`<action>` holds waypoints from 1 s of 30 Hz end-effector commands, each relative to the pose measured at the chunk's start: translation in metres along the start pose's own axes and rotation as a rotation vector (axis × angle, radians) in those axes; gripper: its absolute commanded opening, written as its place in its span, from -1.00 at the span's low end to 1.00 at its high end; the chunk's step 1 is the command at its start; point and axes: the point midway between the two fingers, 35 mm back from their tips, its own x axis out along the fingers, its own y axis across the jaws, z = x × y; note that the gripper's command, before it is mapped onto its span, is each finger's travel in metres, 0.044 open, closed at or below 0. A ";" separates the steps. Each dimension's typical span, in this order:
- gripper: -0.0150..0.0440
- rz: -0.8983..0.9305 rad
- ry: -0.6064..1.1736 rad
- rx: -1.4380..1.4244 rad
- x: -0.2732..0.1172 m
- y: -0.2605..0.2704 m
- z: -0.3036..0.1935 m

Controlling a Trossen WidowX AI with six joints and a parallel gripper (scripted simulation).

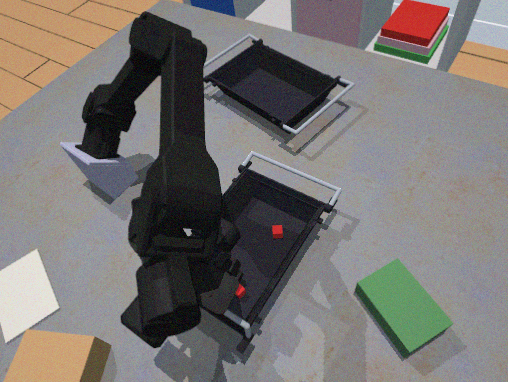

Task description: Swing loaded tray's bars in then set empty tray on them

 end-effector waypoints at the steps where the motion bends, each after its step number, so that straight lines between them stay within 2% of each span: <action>1: -0.21 0.009 0.014 -0.001 0.011 0.017 -0.001; 7: -0.21 0.010 0.014 -0.001 0.024 0.029 -0.001; 18: -0.21 0.008 0.014 0.000 -0.018 0.024 0.000; 30: -0.21 0.010 0.010 0.005 -0.012 0.024 0.001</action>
